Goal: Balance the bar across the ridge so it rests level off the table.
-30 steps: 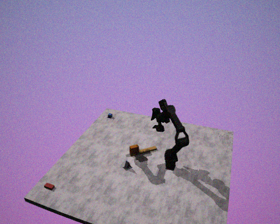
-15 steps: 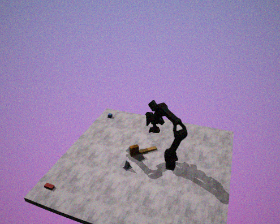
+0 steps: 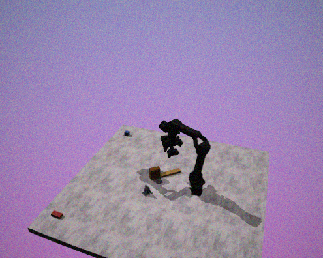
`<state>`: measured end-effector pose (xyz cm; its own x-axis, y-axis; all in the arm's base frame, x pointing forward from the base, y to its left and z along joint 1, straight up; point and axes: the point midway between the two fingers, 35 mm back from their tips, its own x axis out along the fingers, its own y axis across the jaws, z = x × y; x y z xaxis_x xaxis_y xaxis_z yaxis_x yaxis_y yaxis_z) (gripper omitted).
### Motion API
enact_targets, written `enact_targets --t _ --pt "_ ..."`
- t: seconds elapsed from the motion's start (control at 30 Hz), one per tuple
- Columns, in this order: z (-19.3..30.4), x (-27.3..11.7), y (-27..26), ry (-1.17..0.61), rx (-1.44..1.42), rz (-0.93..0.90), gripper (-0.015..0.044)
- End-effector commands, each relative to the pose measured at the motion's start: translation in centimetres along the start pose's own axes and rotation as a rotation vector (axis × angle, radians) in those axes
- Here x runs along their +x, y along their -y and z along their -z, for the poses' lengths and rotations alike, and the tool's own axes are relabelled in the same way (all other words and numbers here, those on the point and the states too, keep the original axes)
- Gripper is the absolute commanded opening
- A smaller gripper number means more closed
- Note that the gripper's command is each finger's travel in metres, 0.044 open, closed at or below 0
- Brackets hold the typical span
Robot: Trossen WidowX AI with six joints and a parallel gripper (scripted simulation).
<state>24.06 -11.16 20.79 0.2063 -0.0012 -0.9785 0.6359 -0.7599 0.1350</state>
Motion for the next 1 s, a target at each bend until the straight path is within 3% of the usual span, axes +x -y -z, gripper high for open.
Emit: enact_targets --t 0.0,0.43,0.97 --pt "0.7 0.7 0.0 0.040 -0.006 0.032 0.0315" --pt "2.1 3.9 0.4 0.142 -0.029 0.114 0.0315" --pt "0.6 13.5 1.7 0.142 -0.029 0.115 0.0315"
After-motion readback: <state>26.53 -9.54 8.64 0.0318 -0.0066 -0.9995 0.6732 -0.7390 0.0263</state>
